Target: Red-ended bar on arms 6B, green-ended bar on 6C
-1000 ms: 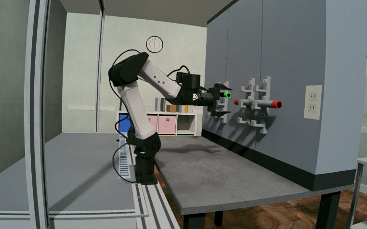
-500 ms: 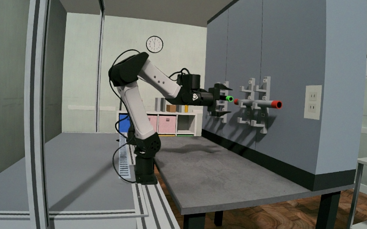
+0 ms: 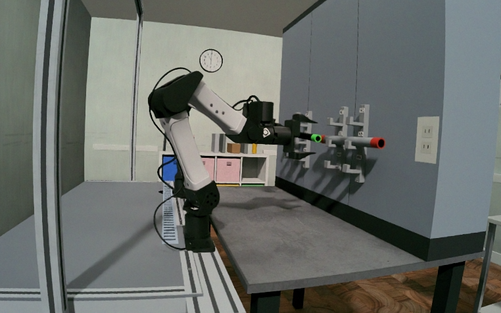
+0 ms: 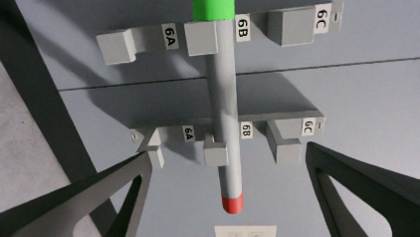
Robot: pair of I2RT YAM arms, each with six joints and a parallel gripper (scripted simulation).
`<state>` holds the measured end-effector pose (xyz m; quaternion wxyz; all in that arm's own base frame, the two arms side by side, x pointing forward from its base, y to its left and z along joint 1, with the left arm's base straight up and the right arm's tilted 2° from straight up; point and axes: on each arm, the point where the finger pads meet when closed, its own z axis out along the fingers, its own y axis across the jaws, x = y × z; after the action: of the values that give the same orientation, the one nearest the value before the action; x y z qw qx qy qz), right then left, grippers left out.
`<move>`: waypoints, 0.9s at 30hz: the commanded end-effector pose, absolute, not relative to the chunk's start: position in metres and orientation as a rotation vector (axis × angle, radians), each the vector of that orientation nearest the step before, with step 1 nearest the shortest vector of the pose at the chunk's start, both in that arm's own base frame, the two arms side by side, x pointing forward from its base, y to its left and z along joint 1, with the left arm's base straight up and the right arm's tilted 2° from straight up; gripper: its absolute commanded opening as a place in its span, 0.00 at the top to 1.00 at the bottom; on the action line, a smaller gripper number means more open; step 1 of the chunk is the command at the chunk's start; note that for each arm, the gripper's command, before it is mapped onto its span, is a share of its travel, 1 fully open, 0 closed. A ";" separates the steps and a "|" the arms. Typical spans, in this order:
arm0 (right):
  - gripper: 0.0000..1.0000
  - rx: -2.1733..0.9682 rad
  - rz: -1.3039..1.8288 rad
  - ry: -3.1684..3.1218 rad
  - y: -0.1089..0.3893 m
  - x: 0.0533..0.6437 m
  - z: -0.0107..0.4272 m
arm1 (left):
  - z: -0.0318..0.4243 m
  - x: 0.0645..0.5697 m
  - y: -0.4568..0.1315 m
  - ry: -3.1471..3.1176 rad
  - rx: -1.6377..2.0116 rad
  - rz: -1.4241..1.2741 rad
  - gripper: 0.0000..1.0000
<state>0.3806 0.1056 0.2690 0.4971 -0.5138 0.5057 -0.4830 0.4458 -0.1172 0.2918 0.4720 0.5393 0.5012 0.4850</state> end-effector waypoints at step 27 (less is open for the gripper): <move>0.00 -1.235 -1.170 1.233 0.113 0.378 0.268 | 0.295 0.448 -0.144 1.210 1.208 1.209 1.00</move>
<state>0.3773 0.1133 0.2691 0.4990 -0.5156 0.5036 -0.4812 0.4461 -0.1429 0.2795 0.4700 0.5333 0.5017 0.4930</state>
